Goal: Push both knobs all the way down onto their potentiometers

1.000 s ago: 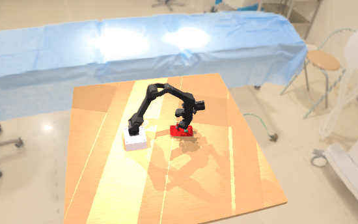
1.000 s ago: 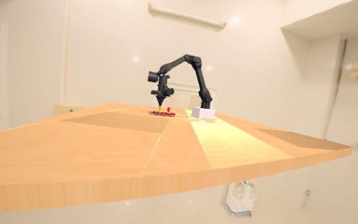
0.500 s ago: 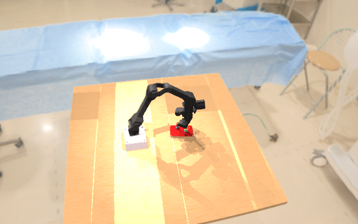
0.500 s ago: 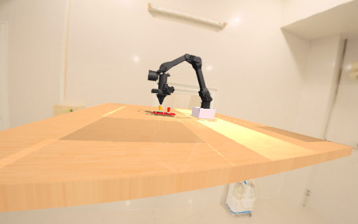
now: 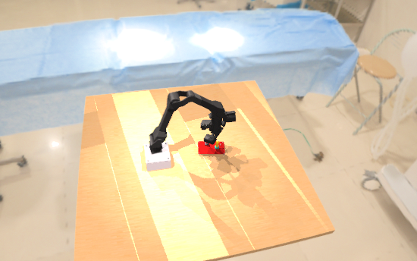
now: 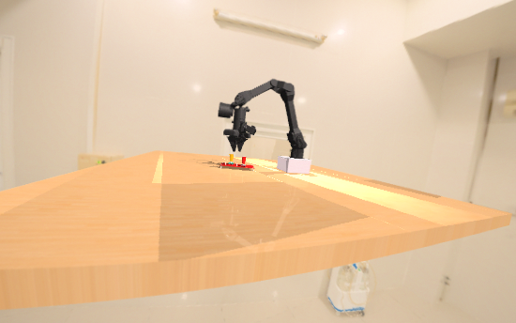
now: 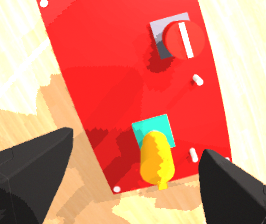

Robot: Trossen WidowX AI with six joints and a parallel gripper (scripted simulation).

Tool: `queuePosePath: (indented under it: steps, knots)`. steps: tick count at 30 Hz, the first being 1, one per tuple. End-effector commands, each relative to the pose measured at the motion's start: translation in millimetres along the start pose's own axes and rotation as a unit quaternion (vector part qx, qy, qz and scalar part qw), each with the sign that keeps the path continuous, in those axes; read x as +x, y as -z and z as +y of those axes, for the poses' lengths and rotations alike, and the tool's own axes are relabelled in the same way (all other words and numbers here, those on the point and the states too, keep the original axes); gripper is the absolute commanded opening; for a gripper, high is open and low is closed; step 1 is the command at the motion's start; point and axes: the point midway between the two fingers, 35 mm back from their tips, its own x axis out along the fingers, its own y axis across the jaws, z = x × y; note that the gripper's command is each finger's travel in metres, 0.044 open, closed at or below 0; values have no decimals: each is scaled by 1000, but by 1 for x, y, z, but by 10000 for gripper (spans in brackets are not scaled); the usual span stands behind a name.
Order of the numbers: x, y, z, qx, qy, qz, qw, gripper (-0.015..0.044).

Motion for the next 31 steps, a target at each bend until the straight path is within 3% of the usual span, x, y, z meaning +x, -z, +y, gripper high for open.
queuePosePath:
  steps: [1,3,10,31]
  knots:
    - [-15,-36,25,0,0,1,1000,394]
    - [-19,-57,40,0,0,2,1000,440]
    - [-15,-119,87,-1,0,2,1000,440]
    - [-14,-120,88,-1,0,2,1000,440]
